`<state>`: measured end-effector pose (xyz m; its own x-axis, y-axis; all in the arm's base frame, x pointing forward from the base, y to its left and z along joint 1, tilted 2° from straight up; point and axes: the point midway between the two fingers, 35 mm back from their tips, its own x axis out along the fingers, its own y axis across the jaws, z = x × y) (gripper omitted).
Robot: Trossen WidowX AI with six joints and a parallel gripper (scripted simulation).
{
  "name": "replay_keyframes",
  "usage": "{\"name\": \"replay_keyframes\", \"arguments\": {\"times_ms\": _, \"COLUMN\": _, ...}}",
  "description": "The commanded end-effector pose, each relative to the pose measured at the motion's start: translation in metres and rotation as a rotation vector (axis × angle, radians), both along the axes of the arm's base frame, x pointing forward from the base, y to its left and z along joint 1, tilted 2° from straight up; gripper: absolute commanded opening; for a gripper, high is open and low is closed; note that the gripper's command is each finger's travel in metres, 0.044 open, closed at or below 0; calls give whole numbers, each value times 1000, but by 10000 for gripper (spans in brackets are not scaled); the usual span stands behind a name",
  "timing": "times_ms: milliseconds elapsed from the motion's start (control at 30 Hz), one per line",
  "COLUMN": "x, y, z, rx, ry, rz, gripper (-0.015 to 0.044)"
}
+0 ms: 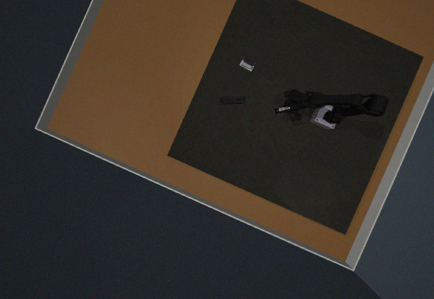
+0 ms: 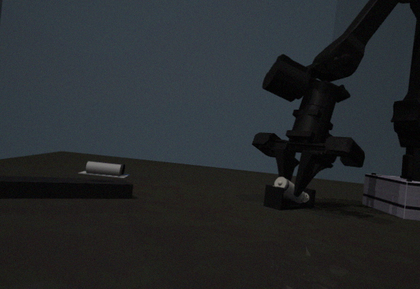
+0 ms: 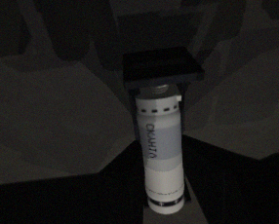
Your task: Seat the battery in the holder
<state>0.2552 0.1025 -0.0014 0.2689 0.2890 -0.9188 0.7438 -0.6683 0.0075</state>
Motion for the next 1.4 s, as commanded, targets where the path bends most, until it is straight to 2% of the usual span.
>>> {"name": "replay_keyframes", "arguments": {"times_ms": 0, "x": -3, "y": -2, "z": -5, "rx": -32, "ry": 36, "rz": -8, "gripper": 74}}
{"name": "replay_keyframes", "arguments": {"times_ms": 1367, "x": 2, "y": 4, "z": -8, "rx": -228, "ry": 223, "rz": -2, "gripper": 74}}
